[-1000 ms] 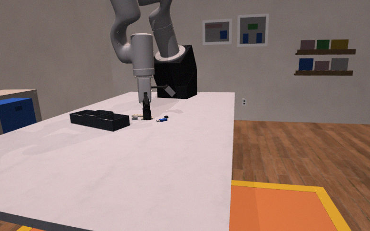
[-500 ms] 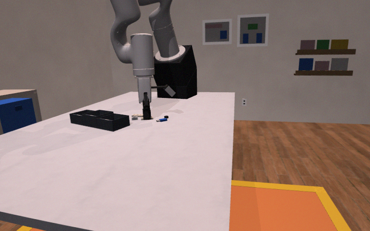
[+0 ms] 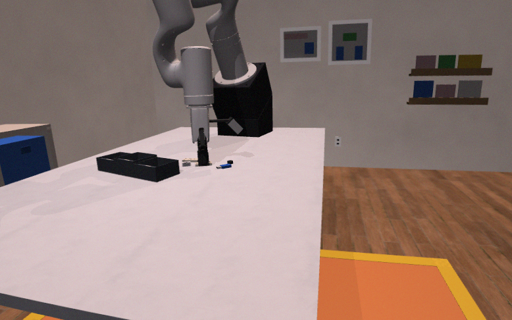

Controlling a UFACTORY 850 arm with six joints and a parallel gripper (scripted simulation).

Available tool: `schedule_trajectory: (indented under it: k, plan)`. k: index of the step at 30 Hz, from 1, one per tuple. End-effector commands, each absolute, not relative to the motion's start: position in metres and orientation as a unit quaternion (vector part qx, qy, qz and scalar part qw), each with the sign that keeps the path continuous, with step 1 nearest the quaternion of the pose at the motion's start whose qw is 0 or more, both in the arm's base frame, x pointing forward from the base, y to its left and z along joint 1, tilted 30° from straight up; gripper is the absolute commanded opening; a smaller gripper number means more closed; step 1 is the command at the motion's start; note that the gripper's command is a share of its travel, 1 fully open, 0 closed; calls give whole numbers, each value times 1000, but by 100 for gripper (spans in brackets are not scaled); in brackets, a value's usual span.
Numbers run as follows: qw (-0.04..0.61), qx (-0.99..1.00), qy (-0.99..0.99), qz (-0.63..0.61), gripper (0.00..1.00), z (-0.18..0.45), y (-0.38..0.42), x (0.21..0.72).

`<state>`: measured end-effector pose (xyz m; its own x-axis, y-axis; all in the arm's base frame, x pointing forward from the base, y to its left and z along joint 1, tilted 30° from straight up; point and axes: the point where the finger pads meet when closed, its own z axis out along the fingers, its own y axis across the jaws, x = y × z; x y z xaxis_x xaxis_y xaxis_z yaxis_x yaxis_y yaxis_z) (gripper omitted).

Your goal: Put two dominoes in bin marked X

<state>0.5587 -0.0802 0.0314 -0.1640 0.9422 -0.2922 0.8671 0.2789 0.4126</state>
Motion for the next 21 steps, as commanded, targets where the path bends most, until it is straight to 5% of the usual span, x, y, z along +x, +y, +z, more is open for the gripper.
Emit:
schedule_trajectory:
  k: [1,21]
  plan:
    - [251,596,759,75,0,32,-80,559]
    - [251,596,759,75,0,69,-72,539]
